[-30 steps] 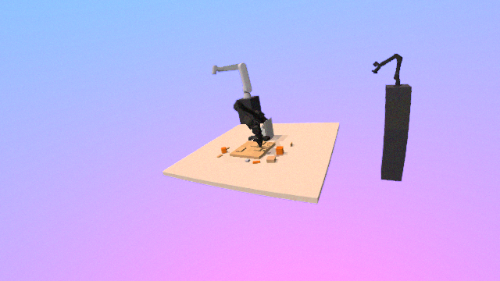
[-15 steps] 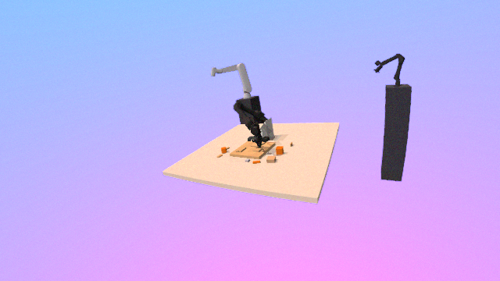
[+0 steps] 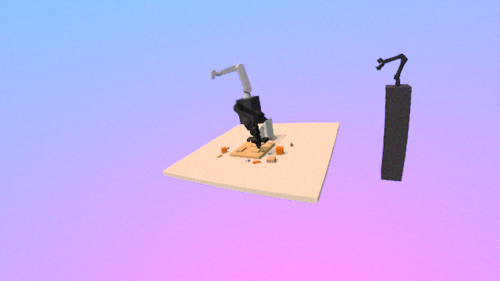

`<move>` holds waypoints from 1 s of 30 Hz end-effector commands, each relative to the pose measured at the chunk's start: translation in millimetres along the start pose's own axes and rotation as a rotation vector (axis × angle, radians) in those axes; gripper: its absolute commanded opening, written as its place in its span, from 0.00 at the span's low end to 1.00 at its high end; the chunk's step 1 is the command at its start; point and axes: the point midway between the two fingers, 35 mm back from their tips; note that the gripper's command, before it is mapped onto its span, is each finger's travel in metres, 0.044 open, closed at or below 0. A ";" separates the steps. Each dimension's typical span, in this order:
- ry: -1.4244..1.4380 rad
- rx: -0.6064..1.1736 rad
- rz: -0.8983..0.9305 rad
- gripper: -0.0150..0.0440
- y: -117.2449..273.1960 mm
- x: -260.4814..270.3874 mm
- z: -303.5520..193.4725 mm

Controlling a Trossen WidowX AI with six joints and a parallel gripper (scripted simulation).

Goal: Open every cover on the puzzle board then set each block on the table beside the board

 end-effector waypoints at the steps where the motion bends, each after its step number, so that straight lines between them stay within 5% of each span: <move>1: -0.002 -0.003 -0.003 0.25 -0.4 -1.4 6.6; 30: -0.004 -0.005 -0.003 0.25 -0.1 -5.8 35.5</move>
Point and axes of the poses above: the point midway between the two fingers, 35 mm back from their tips, its own y axis back along the fingers, its own x axis across the jaws, z = x × y, and after that the axes turned 6 degrees about y, right-handed
